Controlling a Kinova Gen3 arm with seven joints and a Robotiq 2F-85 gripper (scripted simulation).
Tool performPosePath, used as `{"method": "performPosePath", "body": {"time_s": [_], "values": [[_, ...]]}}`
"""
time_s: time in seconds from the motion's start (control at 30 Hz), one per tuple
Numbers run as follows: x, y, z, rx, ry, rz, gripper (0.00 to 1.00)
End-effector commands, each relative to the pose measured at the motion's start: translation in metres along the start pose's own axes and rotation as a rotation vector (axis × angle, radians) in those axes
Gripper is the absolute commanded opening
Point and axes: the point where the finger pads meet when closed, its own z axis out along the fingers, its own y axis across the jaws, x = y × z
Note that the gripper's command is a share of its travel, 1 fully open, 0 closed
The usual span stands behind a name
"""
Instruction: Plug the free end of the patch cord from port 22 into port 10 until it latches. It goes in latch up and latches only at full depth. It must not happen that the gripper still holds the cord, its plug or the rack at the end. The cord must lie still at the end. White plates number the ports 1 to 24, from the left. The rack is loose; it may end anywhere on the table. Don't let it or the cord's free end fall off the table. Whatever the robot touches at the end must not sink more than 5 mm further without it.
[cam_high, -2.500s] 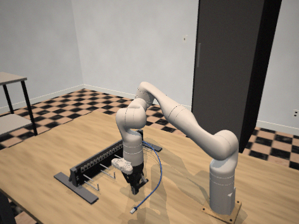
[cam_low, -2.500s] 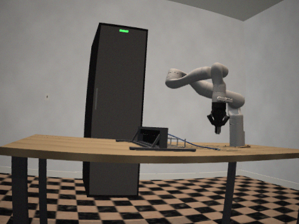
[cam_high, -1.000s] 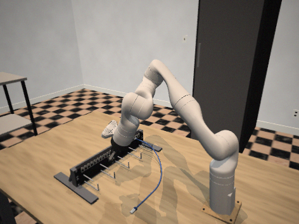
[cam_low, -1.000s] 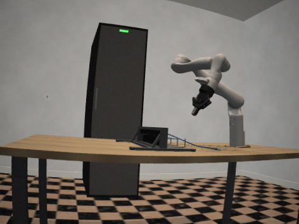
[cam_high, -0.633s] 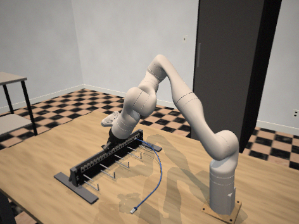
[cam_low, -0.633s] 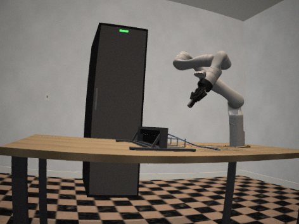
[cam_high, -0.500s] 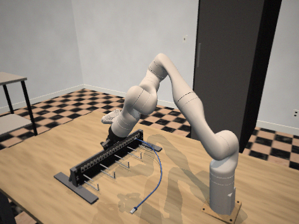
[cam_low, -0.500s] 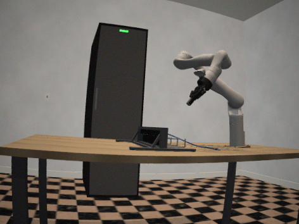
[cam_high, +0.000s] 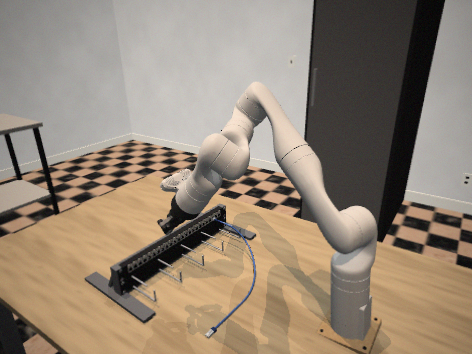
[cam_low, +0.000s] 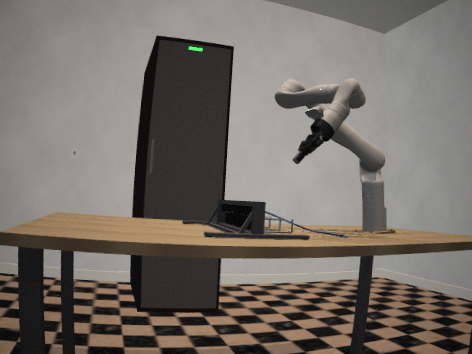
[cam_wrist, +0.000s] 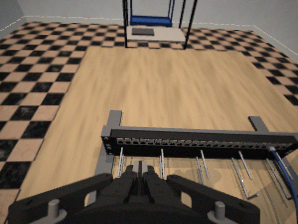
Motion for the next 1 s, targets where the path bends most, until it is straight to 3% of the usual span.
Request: {"method": "performPosePath", "body": {"time_s": [0.0, 0.4, 0.97], "values": [[0.003, 0.000, -0.001, 0.001, 0.009, 0.011, 0.00], [0.004, 0.000, 0.007, -0.003, 0.005, 0.010, 0.00], [0.004, 0.000, 0.046, -0.003, 0.006, 0.010, 0.00]]}}
